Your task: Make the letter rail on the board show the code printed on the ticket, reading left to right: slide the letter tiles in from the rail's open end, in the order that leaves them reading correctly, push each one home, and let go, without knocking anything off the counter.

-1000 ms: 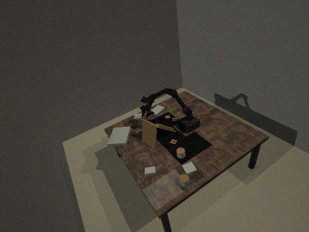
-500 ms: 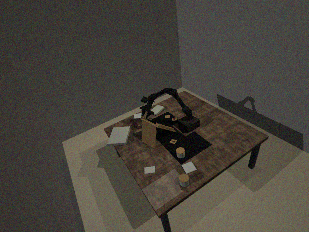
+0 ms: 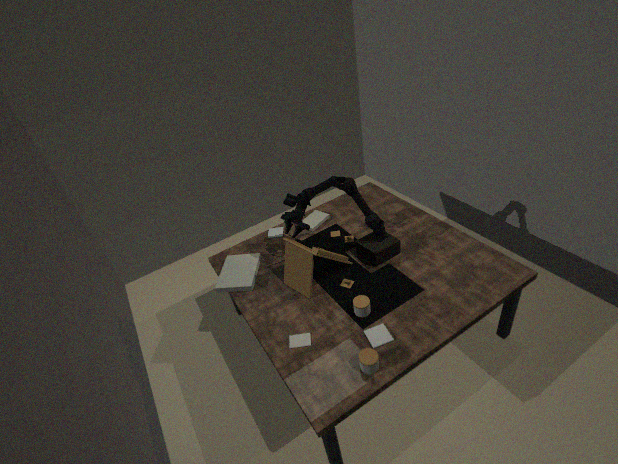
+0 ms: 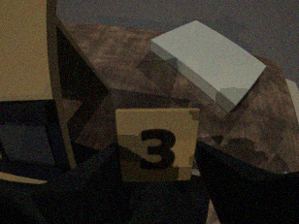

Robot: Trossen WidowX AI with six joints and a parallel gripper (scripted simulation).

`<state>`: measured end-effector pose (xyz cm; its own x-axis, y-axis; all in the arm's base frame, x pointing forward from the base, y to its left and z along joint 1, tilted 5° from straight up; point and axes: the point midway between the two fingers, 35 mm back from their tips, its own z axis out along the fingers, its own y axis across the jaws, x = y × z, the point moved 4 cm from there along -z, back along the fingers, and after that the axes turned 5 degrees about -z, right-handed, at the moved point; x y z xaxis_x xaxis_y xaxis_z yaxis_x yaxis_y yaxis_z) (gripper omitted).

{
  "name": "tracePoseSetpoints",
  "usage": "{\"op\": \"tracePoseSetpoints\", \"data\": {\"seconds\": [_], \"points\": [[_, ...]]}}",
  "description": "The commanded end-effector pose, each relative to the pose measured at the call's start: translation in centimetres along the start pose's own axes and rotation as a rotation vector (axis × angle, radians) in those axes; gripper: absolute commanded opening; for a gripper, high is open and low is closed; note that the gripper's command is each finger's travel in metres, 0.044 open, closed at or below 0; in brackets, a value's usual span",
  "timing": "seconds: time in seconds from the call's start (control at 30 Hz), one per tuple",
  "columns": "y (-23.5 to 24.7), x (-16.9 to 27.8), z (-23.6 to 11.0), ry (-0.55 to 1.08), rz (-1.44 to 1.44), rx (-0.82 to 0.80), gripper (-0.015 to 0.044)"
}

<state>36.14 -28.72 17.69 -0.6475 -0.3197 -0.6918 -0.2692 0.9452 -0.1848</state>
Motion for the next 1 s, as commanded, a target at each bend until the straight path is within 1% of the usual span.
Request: {"op": "tracePoseSetpoints", "data": {"seconds": [0.0,0.97], "points": [[0.4,0.1,0.1,0.003,0.004,-0.001,0.0],[1.8,-0.1,0.0,0.003,0.005,-0.002,0.0]]}}
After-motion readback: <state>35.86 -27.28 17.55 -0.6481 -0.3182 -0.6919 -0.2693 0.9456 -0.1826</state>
